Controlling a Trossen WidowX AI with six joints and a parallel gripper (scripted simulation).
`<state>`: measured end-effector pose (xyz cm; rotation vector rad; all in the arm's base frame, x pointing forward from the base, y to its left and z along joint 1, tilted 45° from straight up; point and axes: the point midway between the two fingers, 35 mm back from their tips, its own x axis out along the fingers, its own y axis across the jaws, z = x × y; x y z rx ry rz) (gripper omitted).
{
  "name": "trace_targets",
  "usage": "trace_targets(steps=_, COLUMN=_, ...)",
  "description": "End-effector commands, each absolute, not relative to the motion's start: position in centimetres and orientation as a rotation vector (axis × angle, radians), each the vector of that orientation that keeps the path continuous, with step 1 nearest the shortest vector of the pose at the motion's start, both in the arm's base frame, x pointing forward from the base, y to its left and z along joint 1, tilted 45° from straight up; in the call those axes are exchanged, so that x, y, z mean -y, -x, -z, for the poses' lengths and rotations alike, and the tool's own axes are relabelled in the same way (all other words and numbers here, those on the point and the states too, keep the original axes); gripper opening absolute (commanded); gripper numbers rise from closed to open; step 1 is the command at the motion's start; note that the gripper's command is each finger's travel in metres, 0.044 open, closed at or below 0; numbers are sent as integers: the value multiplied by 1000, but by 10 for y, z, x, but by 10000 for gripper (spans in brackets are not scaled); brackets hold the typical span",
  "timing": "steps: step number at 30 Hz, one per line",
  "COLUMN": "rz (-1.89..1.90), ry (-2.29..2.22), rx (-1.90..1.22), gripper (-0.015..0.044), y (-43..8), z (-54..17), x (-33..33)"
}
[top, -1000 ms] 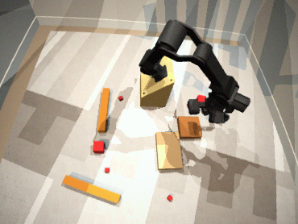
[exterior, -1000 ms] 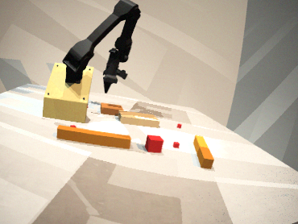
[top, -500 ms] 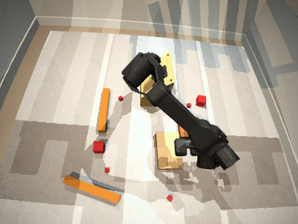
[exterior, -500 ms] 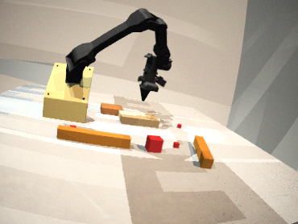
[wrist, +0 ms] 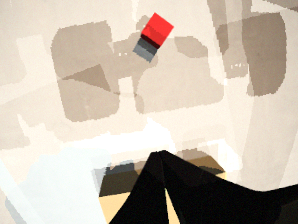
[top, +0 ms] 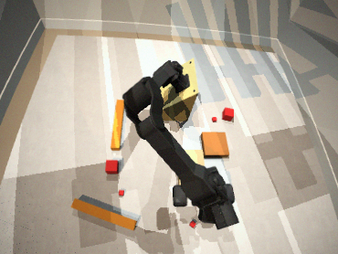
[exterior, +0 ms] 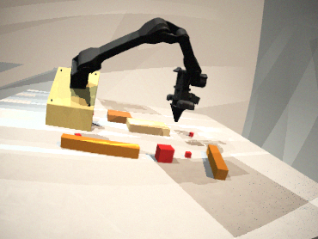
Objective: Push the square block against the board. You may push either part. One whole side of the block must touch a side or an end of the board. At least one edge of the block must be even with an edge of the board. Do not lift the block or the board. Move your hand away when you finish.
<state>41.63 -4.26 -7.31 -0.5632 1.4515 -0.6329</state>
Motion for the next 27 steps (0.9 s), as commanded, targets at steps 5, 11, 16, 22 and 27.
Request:
trace_targets(steps=5, rz=650, ry=575, rx=-1481, gripper=0, y=-409, z=100, x=75)
trace_targets(steps=11, rz=650, ry=575, rx=-1481, gripper=0, y=-406, z=101, x=75)
trace_targets(steps=16, rz=650, ry=576, rx=-1481, gripper=0, y=-399, z=101, x=74)
trace_targets(steps=22, rz=650, ry=576, rx=-1482, gripper=0, y=-391, z=102, x=73)
trace_targets(steps=27, rz=649, ry=576, rx=-1482, gripper=0, y=-383, z=103, x=73)
